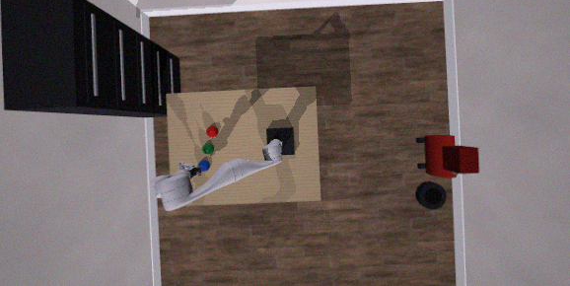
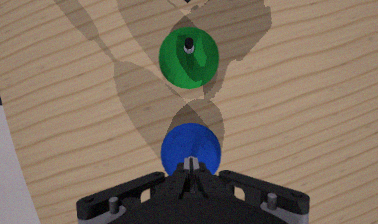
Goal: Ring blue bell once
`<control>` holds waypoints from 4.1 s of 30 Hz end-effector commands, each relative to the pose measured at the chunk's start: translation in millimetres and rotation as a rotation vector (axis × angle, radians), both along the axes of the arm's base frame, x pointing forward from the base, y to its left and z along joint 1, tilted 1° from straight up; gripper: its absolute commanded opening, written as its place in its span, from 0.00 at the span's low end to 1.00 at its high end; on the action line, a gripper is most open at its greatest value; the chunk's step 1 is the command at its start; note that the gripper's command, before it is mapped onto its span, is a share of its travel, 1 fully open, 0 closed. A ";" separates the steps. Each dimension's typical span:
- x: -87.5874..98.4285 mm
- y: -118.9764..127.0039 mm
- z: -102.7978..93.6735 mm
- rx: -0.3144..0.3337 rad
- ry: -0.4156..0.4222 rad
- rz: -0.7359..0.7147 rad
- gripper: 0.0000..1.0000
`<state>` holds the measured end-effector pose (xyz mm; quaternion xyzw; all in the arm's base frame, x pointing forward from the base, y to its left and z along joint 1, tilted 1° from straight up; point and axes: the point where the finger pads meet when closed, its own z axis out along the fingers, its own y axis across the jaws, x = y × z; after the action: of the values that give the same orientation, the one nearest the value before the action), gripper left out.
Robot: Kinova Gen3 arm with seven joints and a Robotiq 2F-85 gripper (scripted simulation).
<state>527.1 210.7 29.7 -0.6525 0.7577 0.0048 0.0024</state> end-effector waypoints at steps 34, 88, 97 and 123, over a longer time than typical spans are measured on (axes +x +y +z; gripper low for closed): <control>-0.1 0.0 -4.0 0.000 0.000 0.000 0.00; -0.1 0.0 -3.8 0.000 0.000 0.000 0.00; -0.1 0.0 1.4 0.000 0.000 0.000 0.00; 0.1 -0.6 59.2 0.000 0.000 0.000 0.00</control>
<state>524.5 209.2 81.3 -0.6526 0.7577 0.0067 -0.0026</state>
